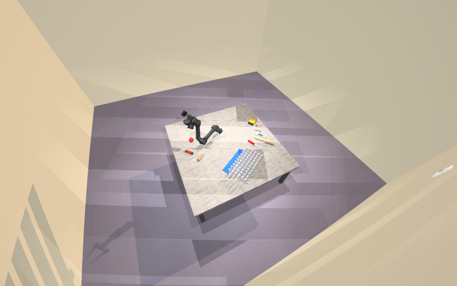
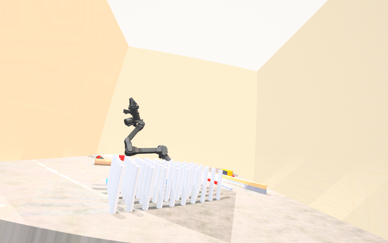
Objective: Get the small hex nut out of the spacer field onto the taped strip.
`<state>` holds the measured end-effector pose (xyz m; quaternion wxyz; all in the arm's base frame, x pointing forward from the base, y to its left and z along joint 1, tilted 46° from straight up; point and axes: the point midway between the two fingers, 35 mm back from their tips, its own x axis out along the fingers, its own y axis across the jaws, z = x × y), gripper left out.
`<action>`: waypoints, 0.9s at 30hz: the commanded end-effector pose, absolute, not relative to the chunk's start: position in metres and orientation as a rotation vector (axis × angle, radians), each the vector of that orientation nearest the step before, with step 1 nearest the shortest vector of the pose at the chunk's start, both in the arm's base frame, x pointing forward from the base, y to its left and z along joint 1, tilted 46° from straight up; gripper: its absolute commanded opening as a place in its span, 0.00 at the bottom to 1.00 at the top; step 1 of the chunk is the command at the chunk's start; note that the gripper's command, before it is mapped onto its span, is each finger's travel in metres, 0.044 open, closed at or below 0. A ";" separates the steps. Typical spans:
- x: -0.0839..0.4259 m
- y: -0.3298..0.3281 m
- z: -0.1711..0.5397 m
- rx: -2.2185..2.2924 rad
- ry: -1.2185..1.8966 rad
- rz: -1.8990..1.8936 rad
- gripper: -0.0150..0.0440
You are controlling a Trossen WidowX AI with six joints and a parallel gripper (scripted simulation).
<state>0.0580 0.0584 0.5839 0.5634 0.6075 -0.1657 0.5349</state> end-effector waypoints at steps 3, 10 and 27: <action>0.047 0.070 0.582 1.362 -0.424 1.254 1.00; 0.017 0.137 0.564 1.034 -0.531 1.204 1.00; 0.090 0.276 0.462 0.352 -0.504 0.936 1.00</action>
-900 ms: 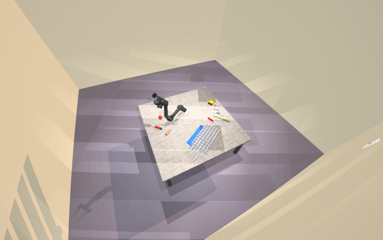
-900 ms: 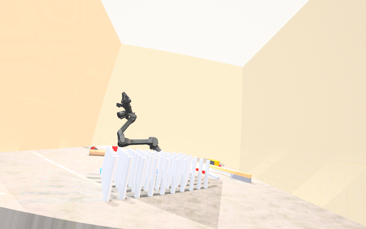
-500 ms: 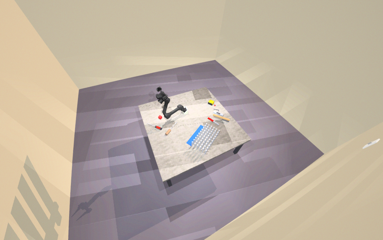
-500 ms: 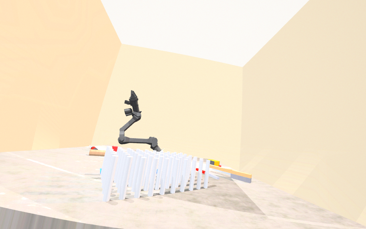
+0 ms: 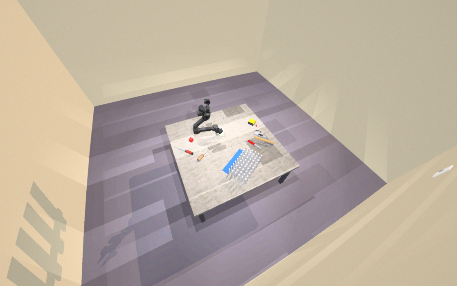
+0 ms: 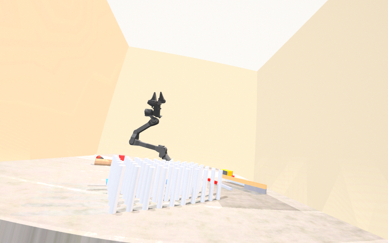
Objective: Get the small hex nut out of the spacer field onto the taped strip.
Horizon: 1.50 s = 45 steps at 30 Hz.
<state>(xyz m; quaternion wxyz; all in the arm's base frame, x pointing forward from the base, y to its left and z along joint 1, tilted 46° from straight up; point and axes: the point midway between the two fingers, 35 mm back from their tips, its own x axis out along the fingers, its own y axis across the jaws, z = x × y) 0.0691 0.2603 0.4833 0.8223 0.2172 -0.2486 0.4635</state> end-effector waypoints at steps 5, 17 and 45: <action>0.138 0.297 0.420 0.168 -0.439 0.833 1.00; 0.269 0.283 0.293 -0.178 -0.147 0.566 1.00; 0.372 0.116 0.085 -0.380 0.490 0.134 1.00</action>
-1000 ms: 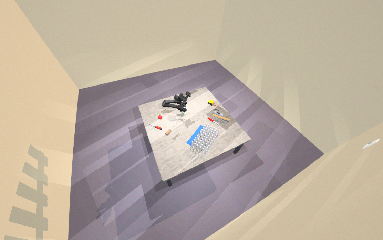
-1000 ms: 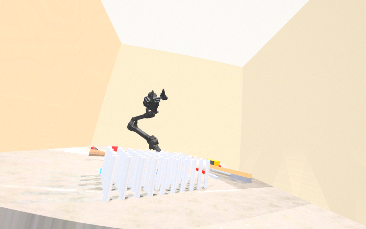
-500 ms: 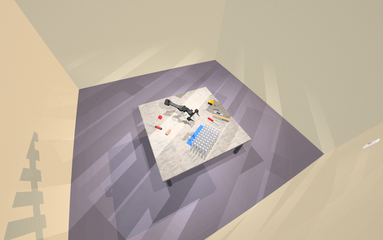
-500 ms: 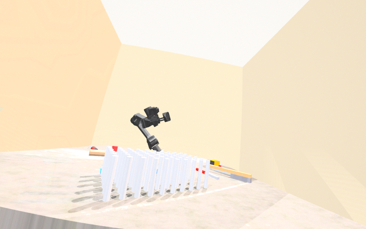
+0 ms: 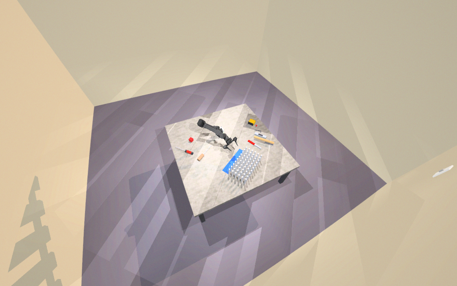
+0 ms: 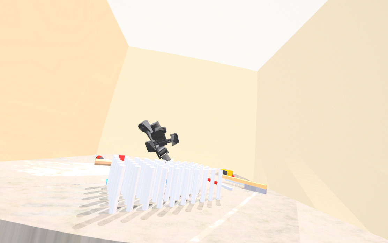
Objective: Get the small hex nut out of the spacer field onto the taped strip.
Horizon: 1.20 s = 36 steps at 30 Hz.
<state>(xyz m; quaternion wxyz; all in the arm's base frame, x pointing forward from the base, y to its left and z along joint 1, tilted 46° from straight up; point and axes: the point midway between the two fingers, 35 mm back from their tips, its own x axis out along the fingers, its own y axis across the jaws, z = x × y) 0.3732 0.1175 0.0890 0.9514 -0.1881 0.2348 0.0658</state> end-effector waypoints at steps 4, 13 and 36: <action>0.372 0.116 0.085 -0.380 0.490 0.134 1.00; 0.372 0.116 0.085 -0.380 0.490 0.134 1.00; 0.421 -0.017 0.167 -1.420 0.895 0.176 1.00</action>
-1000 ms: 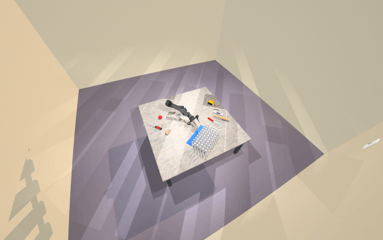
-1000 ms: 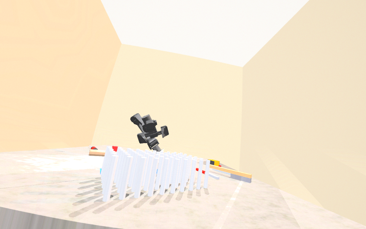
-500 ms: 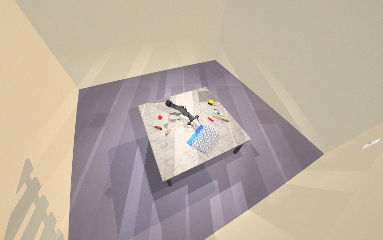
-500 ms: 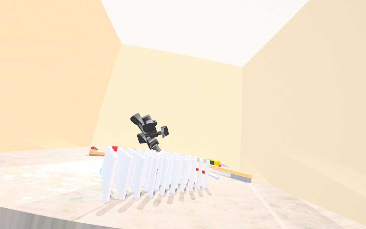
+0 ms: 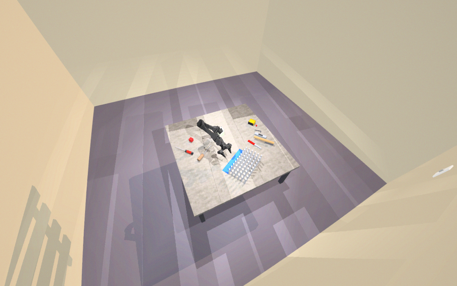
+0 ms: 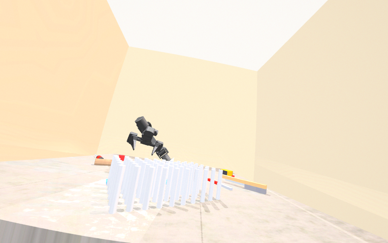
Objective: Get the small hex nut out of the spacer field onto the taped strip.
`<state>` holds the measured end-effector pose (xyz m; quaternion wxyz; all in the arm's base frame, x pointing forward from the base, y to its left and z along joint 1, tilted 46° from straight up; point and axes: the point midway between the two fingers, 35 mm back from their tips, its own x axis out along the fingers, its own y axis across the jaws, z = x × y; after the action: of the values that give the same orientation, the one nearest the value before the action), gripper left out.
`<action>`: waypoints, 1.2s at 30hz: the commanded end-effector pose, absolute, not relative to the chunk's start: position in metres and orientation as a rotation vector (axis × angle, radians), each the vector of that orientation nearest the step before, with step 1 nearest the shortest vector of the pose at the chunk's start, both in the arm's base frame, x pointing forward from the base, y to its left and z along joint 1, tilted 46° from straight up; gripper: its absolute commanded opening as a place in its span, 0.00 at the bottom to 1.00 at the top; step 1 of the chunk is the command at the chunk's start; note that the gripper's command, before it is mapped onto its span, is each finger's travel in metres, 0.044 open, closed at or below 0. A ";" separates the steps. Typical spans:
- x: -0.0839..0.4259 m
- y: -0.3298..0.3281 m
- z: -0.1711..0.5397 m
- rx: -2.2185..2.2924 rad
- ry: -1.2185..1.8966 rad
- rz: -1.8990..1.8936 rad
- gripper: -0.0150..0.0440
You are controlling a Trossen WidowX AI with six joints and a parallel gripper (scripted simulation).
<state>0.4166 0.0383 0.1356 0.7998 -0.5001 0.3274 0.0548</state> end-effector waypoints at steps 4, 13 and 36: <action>0.414 -0.053 0.189 -1.640 1.045 0.275 1.00; 0.373 -0.129 0.246 -2.042 1.377 0.686 1.00; 0.294 -0.187 0.307 -2.242 1.588 1.377 1.00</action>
<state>0.2997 -0.1849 0.3080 0.0388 -0.7324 0.5149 0.4438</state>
